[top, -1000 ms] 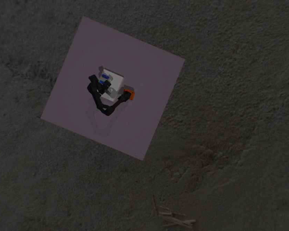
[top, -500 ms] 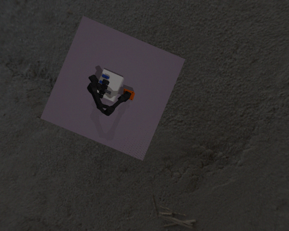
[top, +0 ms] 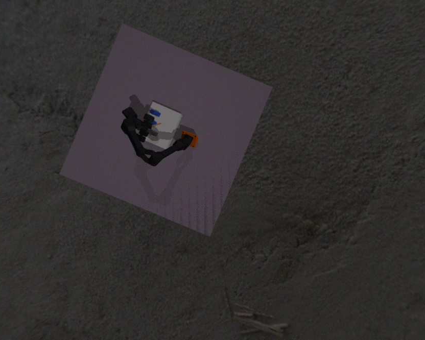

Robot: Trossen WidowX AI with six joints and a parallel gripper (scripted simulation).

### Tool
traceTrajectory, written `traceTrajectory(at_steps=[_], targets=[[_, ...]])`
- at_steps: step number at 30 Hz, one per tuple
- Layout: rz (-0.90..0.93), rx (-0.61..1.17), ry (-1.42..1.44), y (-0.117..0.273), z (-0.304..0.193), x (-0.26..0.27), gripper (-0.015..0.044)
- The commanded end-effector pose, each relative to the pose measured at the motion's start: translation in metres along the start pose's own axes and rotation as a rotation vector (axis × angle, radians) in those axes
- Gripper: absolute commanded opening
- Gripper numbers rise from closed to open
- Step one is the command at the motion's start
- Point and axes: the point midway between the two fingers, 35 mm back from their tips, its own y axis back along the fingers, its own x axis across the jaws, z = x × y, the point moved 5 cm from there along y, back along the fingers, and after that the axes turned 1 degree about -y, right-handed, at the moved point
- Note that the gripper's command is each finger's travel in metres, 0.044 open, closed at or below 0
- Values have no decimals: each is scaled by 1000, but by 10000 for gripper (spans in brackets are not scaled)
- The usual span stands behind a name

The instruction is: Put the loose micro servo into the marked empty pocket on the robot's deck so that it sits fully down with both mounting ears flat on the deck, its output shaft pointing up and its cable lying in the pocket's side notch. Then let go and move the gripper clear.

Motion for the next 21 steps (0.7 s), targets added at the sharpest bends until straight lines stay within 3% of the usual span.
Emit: traceTrajectory(at_steps=[1, 12, 21], targets=[[-2, -13, 3, 3, 18, 1, 0], [-2, -16, 6, 3, 58, 2, 0], [-2, -16, 6, -2, 61, 3, 0]])
